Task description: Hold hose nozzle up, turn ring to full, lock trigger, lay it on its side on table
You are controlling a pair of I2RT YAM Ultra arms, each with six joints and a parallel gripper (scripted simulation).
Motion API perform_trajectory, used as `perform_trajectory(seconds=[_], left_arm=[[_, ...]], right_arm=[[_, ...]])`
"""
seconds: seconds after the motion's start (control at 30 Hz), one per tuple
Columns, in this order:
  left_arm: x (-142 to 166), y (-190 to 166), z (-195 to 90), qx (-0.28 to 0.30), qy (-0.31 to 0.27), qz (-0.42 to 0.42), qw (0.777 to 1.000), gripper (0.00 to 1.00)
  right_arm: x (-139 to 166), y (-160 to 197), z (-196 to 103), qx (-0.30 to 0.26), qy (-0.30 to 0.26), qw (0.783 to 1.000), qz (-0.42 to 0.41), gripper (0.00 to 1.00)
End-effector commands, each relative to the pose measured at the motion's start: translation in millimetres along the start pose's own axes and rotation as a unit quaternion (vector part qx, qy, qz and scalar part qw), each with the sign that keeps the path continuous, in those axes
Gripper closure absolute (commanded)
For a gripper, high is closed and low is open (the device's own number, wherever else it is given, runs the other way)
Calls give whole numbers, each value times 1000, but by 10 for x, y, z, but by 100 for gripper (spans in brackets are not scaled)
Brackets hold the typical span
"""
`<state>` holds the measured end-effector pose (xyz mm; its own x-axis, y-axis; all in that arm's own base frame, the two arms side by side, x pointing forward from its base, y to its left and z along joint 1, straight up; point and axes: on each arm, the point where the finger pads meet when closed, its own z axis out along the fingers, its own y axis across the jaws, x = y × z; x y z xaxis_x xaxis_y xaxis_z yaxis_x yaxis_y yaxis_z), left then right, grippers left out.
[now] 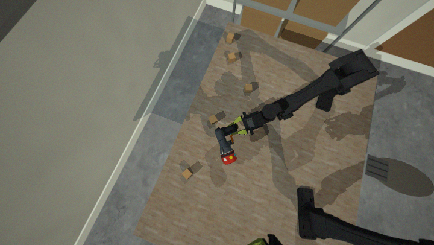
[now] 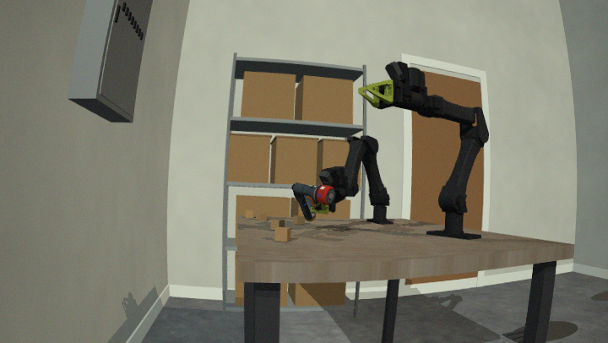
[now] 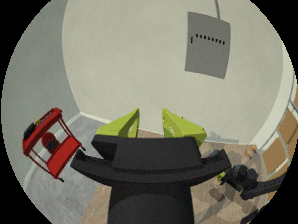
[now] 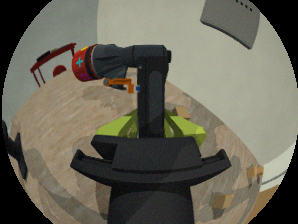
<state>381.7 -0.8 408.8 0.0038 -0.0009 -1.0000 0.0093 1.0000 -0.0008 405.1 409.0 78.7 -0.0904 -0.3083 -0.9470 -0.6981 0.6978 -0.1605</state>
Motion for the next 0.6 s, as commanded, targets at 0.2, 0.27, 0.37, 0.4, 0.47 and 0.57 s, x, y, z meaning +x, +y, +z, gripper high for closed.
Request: perform_trajectory(seconds=[0.2,0.27,0.37,0.4,0.47,0.57], left_arm=[[-235,-25,-41,2,-26,5,1000,63],[-235,-25,-41,2,-26,5,1000,63],[-235,-25,-41,2,-26,5,1000,63],[-235,-25,-41,2,-26,5,1000,63],[-235,-25,-41,2,-26,5,1000,63],[-235,-25,-41,2,-26,5,1000,63]], right_arm=[[-226,-128,28,-54,67,995,-47,65],[-224,-162,24,-59,77,994,-52,65],[-211,-201,11,-68,93,992,-57,65],[-203,-212,6,-70,98,991,-58,65],[-186,-224,-8,-77,108,989,-61,65],[-198,-171,-13,-84,110,988,-64,65]])
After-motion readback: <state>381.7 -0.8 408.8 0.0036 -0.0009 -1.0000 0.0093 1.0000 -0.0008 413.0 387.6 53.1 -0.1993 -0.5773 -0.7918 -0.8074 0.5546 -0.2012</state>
